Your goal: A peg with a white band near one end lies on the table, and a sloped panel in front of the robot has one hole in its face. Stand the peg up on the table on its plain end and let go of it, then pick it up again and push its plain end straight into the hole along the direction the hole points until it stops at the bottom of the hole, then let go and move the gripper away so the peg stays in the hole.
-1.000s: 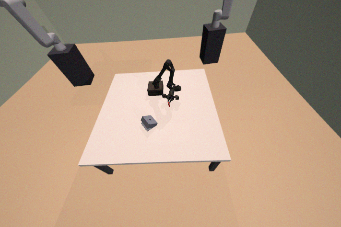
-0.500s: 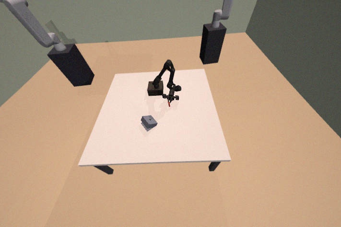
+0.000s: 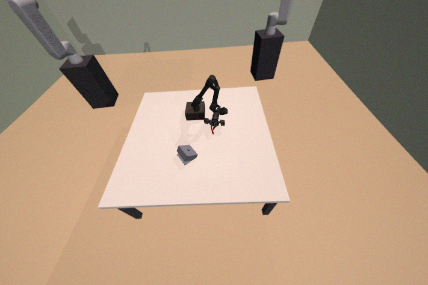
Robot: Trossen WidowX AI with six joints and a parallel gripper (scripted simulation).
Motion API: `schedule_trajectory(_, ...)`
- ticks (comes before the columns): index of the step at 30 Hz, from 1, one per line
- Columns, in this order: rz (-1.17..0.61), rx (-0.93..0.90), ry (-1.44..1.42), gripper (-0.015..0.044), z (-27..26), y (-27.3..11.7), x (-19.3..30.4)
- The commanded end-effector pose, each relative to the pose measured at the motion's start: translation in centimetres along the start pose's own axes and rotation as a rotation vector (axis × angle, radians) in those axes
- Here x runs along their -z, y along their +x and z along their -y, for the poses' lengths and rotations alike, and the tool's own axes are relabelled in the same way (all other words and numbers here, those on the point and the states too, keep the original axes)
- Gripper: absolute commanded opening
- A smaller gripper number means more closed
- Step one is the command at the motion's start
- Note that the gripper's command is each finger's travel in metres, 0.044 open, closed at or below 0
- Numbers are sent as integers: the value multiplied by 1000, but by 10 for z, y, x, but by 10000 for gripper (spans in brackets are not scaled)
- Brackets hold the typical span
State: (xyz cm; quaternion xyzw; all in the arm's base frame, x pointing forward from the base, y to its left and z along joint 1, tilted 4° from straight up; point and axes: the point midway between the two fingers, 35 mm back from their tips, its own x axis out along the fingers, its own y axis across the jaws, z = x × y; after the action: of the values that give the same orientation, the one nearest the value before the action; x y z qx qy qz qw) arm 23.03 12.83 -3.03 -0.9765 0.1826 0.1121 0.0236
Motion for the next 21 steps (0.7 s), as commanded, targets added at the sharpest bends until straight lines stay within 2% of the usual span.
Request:
schedule_trajectory(1, 0, 0, 0, 50, 0, -1, -1)
schedule_trajectory(21, -12, -10, -5, 50, -1, -4, -2)
